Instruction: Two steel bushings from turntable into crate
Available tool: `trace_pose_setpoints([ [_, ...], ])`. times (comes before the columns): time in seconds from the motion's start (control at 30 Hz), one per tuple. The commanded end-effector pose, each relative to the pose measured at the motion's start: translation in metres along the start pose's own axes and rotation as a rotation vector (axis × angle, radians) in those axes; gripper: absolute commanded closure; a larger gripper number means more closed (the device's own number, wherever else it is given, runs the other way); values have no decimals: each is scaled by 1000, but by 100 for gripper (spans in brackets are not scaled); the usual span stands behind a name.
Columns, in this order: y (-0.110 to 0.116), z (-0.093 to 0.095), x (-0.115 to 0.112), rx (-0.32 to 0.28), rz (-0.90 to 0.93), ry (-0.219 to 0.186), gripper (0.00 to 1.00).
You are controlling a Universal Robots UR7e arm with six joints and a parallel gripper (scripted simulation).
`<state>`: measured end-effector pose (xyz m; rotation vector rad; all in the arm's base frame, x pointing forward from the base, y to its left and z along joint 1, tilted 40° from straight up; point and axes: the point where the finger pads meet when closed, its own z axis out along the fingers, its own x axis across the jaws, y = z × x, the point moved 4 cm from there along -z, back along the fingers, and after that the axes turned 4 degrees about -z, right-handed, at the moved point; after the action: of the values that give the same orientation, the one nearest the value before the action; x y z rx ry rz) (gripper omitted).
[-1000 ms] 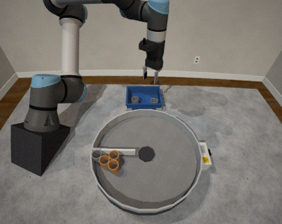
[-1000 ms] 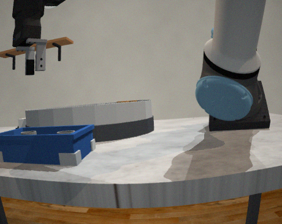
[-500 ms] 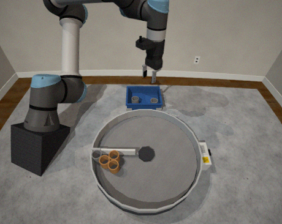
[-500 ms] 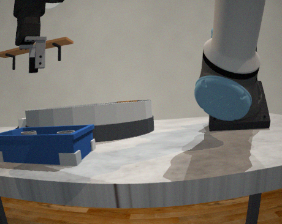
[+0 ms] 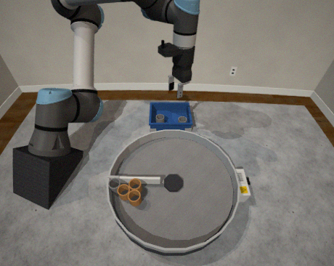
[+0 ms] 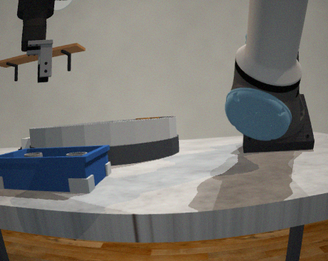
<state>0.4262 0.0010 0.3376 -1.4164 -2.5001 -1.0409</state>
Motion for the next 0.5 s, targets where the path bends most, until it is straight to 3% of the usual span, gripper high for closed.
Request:
trace_pose_setpoints([
  [0.0,-1,-2,2,1,98,-4,0],
  [0.3,-1,-2,2,1,98,-4,0],
  [0.47,-5,-7,7,1,315,-3,0],
])
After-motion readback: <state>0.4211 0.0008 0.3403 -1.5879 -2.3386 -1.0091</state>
